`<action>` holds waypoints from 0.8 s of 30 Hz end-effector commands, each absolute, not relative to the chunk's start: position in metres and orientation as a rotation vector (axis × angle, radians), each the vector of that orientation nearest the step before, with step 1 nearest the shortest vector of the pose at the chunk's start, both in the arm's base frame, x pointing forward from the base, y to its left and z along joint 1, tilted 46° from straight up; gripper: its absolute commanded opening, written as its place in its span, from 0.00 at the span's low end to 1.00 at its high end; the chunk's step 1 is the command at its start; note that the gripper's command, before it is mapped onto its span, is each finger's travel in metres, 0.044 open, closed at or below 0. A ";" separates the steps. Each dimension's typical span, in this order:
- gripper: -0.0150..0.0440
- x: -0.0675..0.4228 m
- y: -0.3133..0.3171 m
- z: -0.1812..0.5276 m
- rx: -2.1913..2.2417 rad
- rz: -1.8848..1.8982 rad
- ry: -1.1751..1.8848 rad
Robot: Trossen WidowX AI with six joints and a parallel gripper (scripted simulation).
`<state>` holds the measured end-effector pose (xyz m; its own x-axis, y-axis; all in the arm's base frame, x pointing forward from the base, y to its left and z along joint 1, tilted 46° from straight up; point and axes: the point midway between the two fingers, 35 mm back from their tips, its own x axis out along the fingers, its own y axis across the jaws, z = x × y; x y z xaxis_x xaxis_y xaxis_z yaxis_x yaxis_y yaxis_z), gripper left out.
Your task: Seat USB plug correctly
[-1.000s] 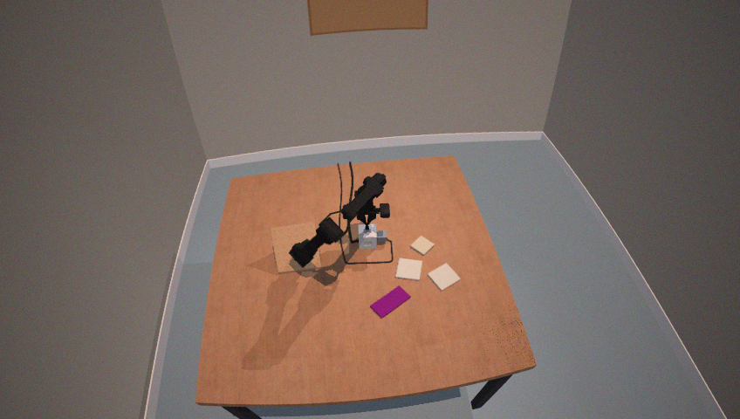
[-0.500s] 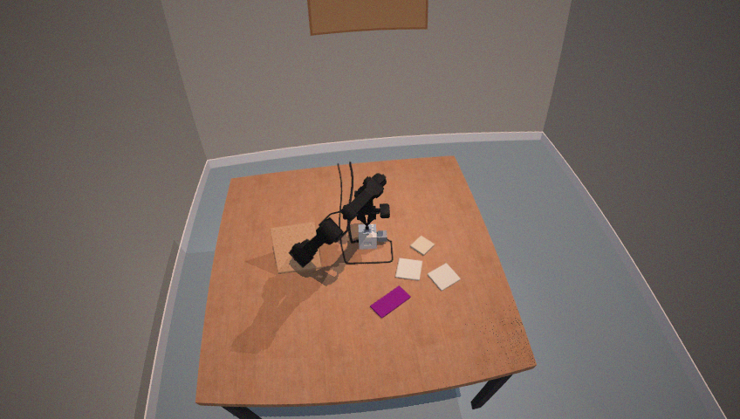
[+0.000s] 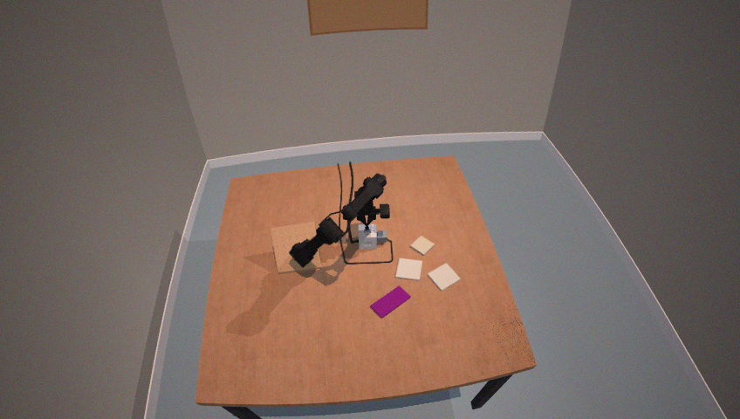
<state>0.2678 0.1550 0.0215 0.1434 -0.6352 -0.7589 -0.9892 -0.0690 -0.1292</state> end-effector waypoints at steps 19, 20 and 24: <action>0.25 0.269 0.153 0.020 -1.783 0.702 1.558; 0.25 0.269 0.153 0.020 -1.783 0.702 1.558; 0.25 0.269 0.153 0.019 -1.783 0.702 1.558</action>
